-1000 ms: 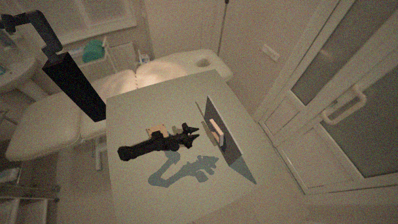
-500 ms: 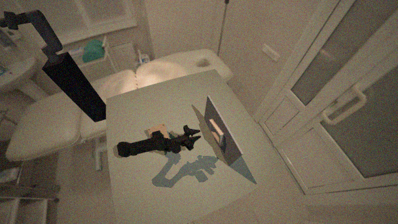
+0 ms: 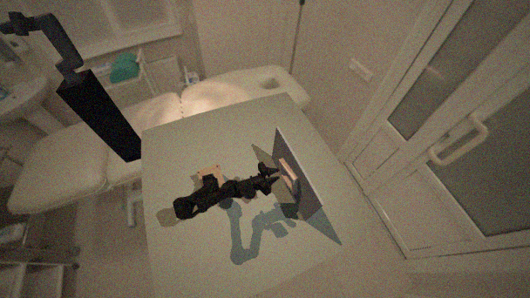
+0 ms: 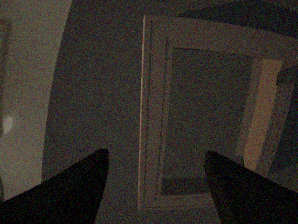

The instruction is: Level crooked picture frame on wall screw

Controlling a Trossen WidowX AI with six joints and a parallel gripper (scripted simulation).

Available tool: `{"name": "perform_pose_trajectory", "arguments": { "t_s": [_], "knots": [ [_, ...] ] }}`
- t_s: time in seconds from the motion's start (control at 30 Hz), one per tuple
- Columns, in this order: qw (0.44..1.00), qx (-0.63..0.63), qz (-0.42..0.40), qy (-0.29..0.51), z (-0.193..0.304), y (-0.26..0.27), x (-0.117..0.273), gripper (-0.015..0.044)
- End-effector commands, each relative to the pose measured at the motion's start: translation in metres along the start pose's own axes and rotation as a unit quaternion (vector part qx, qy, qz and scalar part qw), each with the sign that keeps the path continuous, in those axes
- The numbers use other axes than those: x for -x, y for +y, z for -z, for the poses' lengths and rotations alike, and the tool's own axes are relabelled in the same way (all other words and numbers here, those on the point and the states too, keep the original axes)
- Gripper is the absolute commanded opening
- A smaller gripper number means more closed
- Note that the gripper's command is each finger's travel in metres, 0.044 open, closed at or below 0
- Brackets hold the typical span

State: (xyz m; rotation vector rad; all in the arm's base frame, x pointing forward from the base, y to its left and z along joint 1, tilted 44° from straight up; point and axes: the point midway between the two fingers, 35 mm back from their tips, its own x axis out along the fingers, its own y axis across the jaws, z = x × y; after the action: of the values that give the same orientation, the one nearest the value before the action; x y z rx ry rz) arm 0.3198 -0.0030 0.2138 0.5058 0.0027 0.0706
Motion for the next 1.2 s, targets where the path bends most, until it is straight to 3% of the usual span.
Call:
{"name": "perform_pose_trajectory", "arguments": {
  "t_s": [0.0,0.63,1.17],
  "knots": [
    [1.0,-0.002,0.0,-0.002,0.002,0.0,-0.01,0.026],
    [1.0,-0.002,0.0,-0.002,0.002,0.0,-0.011,0.026],
    [1.0,-0.002,-0.001,-0.003,0.001,0.0,-0.035,0.026]
  ]
}}
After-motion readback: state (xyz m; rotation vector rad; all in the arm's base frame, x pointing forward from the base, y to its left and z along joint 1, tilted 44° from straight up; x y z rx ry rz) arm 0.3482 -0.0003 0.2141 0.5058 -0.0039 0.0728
